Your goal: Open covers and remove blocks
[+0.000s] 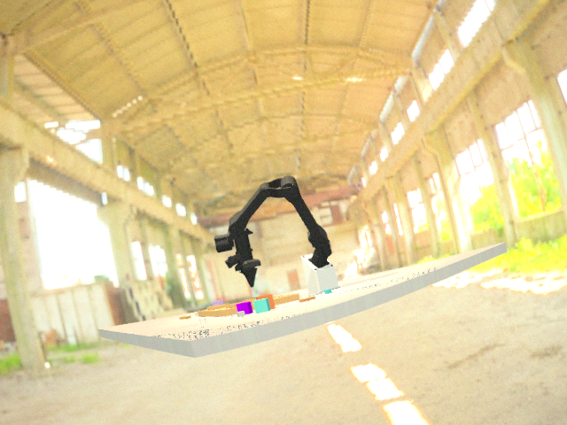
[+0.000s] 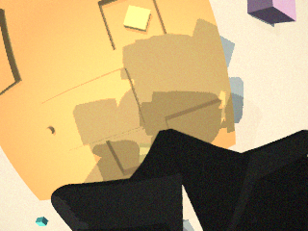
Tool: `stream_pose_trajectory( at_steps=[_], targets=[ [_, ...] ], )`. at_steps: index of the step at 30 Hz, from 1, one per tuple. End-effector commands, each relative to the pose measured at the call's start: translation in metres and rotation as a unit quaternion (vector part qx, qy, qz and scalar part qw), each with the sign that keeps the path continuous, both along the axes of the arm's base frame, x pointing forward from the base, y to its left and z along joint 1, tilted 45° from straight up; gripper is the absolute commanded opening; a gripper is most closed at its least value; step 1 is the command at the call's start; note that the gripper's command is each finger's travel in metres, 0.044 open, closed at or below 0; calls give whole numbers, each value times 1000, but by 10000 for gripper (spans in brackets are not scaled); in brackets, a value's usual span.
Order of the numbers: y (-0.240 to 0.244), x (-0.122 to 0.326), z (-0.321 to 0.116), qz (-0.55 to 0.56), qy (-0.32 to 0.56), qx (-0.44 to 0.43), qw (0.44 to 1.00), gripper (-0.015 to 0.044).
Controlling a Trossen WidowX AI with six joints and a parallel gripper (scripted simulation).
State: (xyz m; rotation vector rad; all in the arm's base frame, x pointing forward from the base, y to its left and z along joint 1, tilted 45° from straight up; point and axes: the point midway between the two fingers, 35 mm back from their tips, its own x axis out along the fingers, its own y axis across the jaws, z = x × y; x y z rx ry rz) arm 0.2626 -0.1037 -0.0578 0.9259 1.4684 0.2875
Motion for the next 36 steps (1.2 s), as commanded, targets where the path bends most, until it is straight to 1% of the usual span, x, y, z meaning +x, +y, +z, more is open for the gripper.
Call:
stream_pose_trajectory(
  at_steps=[1, 9, 17, 36],
  targets=[
    [1, 36, 13, 318, -306, -61, 895, 0],
    [2, 48, 17, 441, -424, -86, 786, 0],
    [3, 57, 22, 544, -522, -107, 648, 0],
    [3, 58, 22, 546, -525, -107, 644, 0]
  ],
)
